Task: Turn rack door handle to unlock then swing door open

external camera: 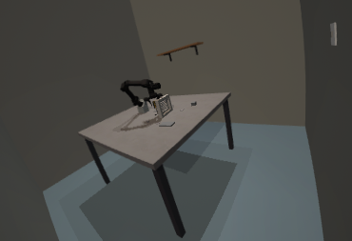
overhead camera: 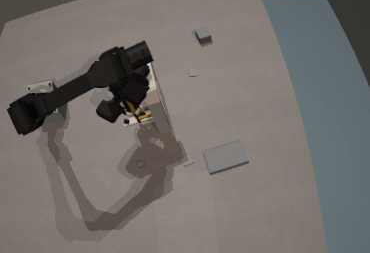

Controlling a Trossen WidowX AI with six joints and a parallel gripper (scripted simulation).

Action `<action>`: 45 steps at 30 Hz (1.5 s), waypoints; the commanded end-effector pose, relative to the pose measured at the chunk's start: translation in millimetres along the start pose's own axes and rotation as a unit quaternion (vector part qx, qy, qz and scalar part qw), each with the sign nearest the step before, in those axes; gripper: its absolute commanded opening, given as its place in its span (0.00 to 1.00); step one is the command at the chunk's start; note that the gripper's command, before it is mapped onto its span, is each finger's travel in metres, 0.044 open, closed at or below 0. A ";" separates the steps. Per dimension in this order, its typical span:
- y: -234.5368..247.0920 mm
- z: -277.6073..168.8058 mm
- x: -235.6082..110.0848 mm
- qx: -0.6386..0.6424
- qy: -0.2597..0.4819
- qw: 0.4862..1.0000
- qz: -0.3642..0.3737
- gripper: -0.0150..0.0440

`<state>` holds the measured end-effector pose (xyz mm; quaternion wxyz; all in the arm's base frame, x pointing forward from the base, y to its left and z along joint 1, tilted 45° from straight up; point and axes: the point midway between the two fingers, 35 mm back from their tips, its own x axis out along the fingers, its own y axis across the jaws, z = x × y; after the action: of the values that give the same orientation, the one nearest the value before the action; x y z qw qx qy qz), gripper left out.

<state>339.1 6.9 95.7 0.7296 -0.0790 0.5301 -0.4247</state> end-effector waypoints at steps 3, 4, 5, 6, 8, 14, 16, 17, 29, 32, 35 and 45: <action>2.2 -1.7 1.9 -0.136 0.004 0.991 0.001 0.75; 2.2 -1.7 1.9 -0.161 0.004 0.987 0.001 0.75; 2.2 -1.7 1.9 -0.185 0.004 0.983 0.001 0.75; 2.2 -1.7 1.9 -0.209 0.004 0.978 0.001 0.75; 2.2 -1.7 1.9 -0.257 0.004 0.966 0.001 0.75; 2.2 -1.7 1.9 -0.398 0.004 0.917 0.002 0.75; 2.2 -1.7 1.9 -0.443 0.004 0.897 0.002 0.75; 2.2 -1.7 1.9 -0.465 0.004 0.885 0.002 0.75; 2.2 -1.7 1.9 -0.704 0.003 0.710 0.003 0.75; 2.2 -1.7 1.9 -0.755 0.003 0.656 0.004 0.75; 2.2 -1.7 1.9 -0.801 0.003 0.598 0.004 0.75; 2.2 -1.8 1.9 -0.923 0.002 0.384 0.004 0.75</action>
<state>337.9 5.9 97.6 0.2486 -0.6896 0.6157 0.2891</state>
